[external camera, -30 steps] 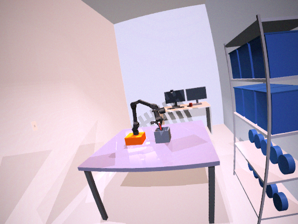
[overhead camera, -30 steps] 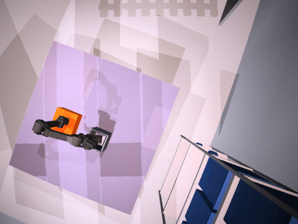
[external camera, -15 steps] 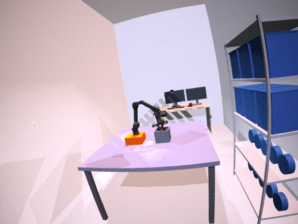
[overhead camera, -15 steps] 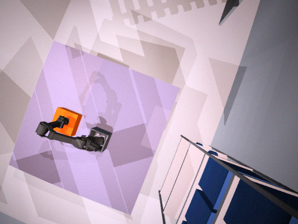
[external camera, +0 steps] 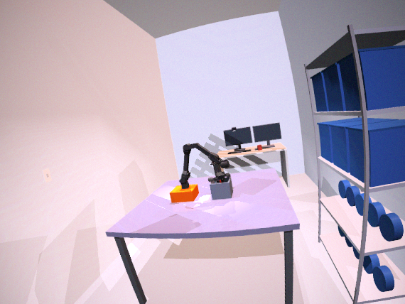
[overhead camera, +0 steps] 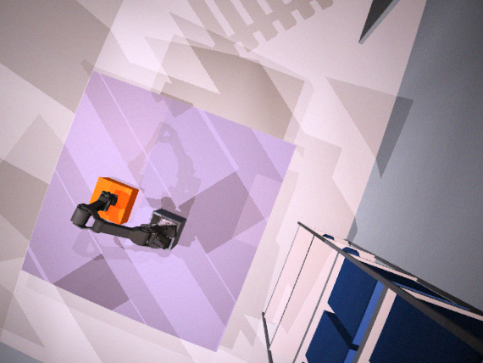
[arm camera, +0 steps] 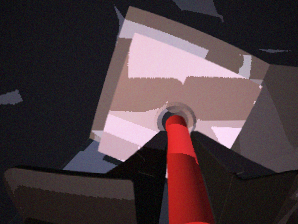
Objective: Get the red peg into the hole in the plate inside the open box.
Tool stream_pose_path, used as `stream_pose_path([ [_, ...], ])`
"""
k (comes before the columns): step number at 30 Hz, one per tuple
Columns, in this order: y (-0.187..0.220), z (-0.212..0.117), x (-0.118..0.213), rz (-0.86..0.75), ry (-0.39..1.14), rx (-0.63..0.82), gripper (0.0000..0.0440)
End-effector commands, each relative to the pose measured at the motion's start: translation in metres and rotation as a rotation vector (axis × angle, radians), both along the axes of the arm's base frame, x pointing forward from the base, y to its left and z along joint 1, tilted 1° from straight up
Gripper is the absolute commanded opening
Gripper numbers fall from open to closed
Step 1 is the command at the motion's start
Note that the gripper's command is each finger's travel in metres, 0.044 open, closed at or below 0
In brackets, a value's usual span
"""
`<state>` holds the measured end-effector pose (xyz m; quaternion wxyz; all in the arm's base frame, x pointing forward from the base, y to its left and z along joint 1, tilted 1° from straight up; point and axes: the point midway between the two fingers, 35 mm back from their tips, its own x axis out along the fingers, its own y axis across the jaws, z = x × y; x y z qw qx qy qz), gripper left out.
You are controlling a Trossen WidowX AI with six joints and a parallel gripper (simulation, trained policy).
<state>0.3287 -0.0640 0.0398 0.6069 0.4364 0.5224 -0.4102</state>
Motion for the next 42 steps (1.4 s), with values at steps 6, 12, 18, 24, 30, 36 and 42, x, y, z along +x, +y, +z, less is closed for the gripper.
stream_pose_path([
  [6, 0.002, -0.01, 0.0, 0.022, 0.043, 0.022, 0.0108],
  [12, -0.001, 0.0, 0.006, 0.012, 0.04, 0.092, 0.016],
  [18, -0.003, 0.01, 0.009, 0.0, 0.039, 0.162, 0.0178],
  [24, -0.007, 0.022, 0.014, -0.006, 0.02, 0.216, 0.0195],
  [30, -0.012, 0.036, 0.021, -0.012, -0.014, 0.259, 0.0212],
  [36, -0.018, 0.05, 0.028, -0.016, -0.055, 0.291, 0.0224],
  [42, -0.025, 0.065, 0.036, -0.016, -0.102, 0.314, 0.0234],
])
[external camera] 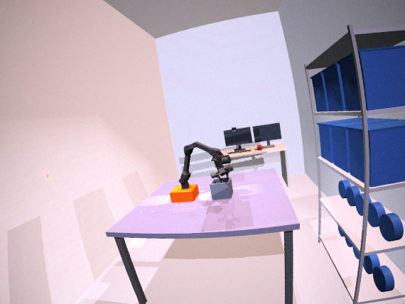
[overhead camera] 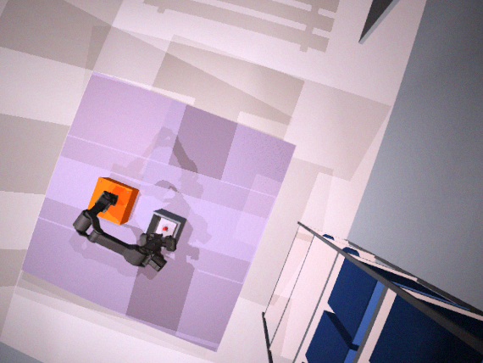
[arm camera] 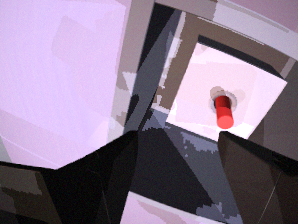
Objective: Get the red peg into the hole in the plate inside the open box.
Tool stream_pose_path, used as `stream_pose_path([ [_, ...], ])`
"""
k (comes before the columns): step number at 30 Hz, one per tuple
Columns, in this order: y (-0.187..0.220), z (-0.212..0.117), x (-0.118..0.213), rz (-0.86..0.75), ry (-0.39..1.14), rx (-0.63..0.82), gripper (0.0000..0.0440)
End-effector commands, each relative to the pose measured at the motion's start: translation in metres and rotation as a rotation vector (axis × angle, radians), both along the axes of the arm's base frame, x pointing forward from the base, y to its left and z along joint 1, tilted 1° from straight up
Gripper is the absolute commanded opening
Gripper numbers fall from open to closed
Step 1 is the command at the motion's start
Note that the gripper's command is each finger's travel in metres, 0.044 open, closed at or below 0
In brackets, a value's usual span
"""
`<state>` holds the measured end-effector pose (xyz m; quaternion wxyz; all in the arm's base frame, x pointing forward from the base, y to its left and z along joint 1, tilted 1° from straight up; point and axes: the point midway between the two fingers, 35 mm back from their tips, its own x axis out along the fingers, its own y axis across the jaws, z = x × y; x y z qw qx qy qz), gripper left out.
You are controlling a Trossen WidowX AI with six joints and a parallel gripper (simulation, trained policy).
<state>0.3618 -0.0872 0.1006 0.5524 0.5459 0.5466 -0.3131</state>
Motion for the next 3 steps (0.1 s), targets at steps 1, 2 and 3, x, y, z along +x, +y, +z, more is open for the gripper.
stream_pose_path([
  [1, -0.0033, 0.0069, 0.0038, 0.002, -0.023, 0.014, 0.0235],
  [2, -0.0045, 0.0094, 0.005, 0.001, -0.031, 0.017, 0.0235],
  [3, -0.0057, 0.012, 0.0063, 0.002, -0.039, 0.02, 0.023],
])
